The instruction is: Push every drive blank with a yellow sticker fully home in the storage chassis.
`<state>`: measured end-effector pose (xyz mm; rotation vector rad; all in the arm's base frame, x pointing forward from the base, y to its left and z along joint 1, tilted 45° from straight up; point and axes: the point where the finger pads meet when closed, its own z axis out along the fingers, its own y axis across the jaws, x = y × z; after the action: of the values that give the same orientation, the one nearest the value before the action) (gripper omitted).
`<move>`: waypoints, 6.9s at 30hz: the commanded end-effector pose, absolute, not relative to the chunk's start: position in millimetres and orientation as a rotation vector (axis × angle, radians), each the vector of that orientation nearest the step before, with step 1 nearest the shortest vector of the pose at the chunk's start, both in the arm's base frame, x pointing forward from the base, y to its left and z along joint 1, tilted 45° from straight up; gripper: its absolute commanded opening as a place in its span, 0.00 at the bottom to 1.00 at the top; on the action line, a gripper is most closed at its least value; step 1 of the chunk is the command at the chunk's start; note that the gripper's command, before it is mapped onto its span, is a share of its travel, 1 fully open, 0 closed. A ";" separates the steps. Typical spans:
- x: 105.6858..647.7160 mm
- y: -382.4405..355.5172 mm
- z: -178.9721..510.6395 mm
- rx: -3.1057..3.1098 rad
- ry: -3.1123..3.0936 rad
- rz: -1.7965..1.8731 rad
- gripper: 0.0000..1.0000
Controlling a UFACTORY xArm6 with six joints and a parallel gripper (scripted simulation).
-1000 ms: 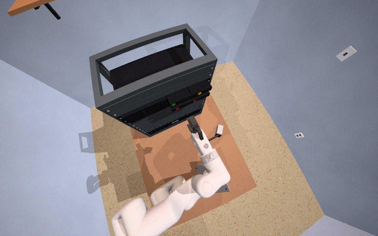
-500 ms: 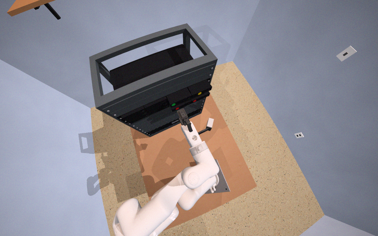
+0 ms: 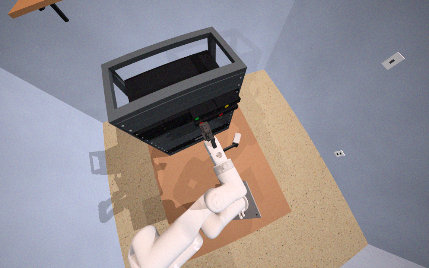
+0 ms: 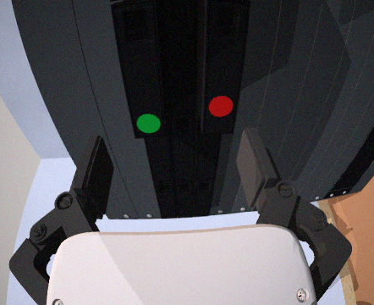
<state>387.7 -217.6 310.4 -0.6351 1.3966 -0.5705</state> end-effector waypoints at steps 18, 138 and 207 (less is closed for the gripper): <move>388.0 -218.3 311.7 -0.636 1.395 -0.573 1.00; 399.5 -300.8 229.1 -0.636 1.395 -0.573 0.00; 423.5 -328.4 229.1 -0.636 1.395 -0.573 0.00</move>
<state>422.3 -327.1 227.7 -0.6348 1.3966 -0.5693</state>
